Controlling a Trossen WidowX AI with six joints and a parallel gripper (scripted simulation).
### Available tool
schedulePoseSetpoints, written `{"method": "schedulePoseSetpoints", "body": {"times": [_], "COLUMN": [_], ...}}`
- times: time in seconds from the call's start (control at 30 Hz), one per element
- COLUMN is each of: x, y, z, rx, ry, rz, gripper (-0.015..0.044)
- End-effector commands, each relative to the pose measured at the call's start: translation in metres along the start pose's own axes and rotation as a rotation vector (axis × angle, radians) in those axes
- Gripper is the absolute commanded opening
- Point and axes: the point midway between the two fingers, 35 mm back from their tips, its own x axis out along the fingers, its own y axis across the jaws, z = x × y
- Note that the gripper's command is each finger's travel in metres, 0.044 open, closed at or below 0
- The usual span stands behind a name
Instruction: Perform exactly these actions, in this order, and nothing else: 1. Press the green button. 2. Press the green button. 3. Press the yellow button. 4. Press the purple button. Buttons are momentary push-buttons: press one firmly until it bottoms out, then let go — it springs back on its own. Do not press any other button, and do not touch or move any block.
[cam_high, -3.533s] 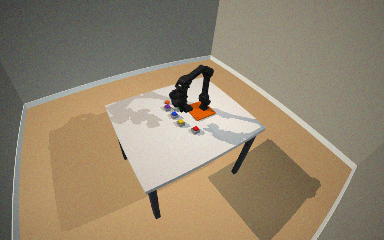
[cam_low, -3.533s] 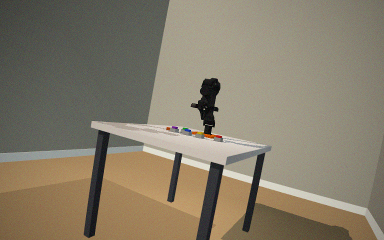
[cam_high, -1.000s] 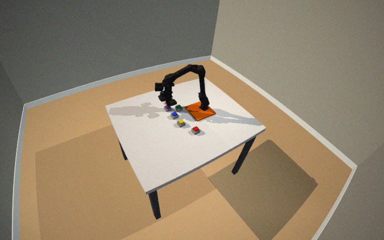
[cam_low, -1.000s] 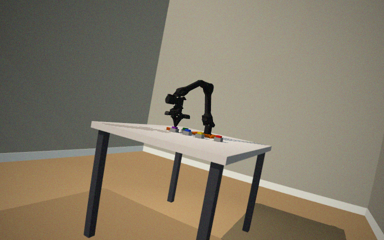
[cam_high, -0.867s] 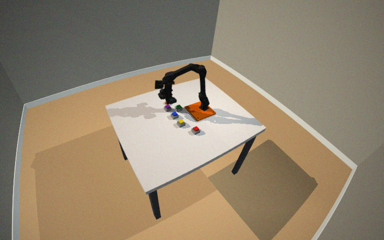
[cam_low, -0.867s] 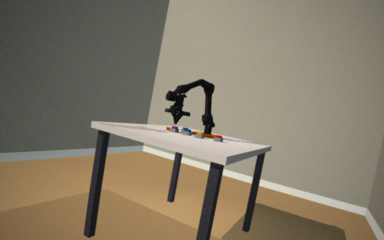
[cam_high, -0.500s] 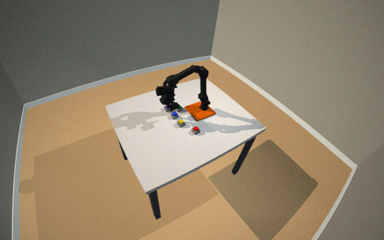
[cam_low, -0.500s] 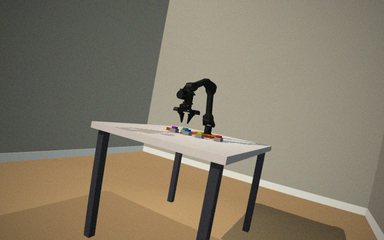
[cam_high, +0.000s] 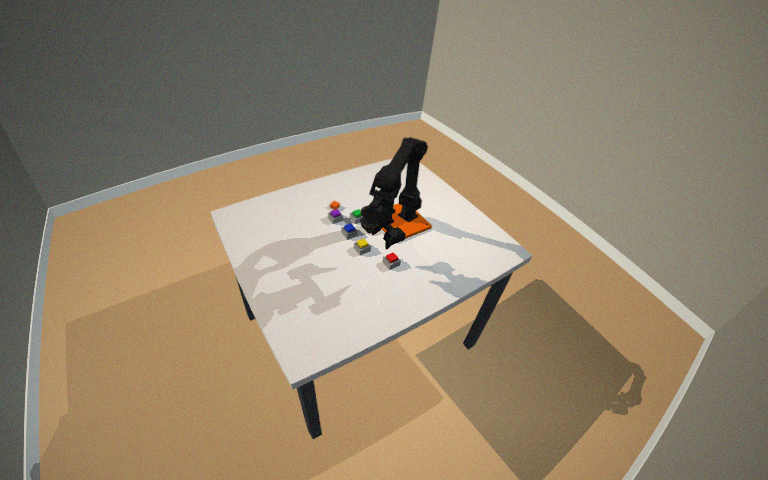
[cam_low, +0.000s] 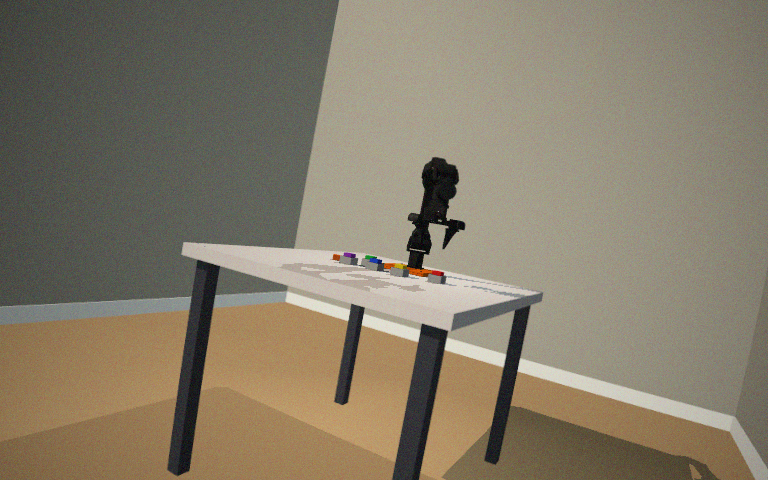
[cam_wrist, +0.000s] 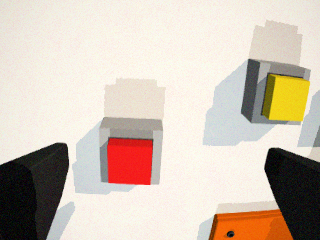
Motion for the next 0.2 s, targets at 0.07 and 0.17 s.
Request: {"method": "schedulePoseSetpoints", "body": {"times": [0.07, 0.17], "x": [-0.0079, -0.0079], "y": [0.0334, 0.0334], "z": [-0.0249, -0.0249], "rx": [0.010, 0.010], "ry": [0.003, 0.003], "rz": [0.000, 0.000], "gripper": [0.0400, 0.0400]}}
